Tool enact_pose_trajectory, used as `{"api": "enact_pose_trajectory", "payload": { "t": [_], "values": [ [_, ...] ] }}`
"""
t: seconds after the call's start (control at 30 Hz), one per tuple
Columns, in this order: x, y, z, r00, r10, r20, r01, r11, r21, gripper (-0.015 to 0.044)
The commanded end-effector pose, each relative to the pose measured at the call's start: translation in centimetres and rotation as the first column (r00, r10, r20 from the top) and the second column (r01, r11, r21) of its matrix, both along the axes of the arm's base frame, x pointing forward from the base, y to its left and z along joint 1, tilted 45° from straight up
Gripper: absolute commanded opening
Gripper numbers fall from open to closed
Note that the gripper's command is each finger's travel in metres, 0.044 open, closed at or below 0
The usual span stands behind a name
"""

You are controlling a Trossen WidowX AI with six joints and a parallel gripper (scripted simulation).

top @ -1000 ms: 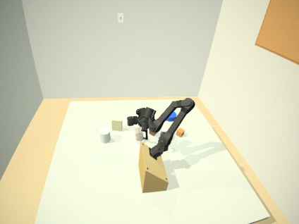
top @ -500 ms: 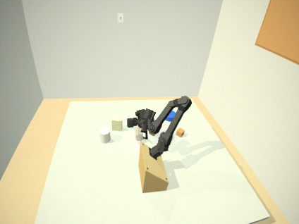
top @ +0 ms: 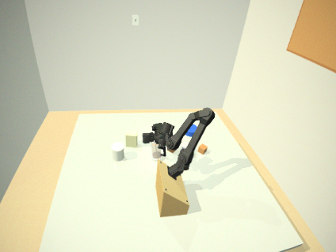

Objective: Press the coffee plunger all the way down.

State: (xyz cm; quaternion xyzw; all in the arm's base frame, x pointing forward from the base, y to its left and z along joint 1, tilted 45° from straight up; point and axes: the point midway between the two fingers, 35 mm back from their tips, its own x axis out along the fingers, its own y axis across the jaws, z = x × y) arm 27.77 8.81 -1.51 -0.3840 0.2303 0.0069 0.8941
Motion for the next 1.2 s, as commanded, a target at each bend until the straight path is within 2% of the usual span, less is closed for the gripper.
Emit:
{"api": "enact_pose_trajectory", "payload": {
  "t": [0.0,0.4,0.8,1.17],
  "values": [
    [0.0,-0.2,-0.2,1.000,-0.006,-0.010,0.006,1.000,-0.015,0.0124],
    [0.1,0.0,0.0,1.000,0.000,0.000,0.000,1.000,-0.001,0.0124],
    [0.1,0.0,0.0,1.000,0.000,0.000,0.000,1.000,-0.001,0.0439],
    [0.1,1.3,1.1,1.000,0.003,-0.001,-0.003,1.000,0.017,0.0440]
  ]
}}
